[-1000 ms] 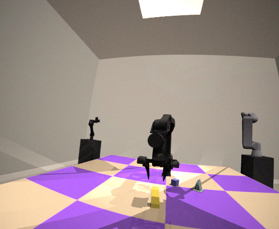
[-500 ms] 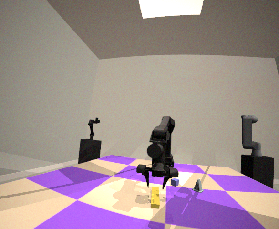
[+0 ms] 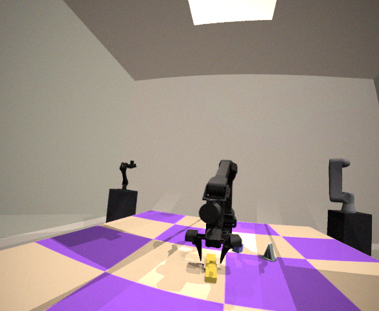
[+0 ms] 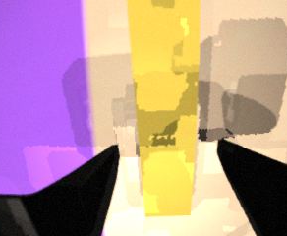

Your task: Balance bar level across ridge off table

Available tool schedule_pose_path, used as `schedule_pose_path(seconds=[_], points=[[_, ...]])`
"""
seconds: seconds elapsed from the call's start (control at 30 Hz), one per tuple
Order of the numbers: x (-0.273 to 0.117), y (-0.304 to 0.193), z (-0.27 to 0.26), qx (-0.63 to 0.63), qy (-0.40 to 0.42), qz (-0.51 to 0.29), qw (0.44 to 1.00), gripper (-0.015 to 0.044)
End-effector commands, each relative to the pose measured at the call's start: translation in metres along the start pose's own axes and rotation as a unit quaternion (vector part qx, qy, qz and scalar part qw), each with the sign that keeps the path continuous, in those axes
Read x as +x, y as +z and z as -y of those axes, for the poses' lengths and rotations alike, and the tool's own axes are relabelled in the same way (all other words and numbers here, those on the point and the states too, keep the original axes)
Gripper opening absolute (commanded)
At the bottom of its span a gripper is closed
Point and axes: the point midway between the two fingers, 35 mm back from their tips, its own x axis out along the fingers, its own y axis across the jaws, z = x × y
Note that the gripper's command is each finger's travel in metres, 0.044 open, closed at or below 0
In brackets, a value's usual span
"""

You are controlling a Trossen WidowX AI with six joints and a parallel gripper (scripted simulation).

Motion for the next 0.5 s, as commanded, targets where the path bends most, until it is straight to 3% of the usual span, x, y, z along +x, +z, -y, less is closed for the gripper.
schedule_pose_path(seconds=[0.0, 0.33, 0.47], points=[[0.0026, 0.0001, -0.001, 0.003, 0.003, 0.001, 1.0, 0.0315], [0.0026, 0.0001, -0.001, 0.003, 0.003, 0.001, 1.0, 0.0315], [0.0022, -0.0005, -0.0001, 0.0, 0.0, -0.001, 1.0, 0.021]])
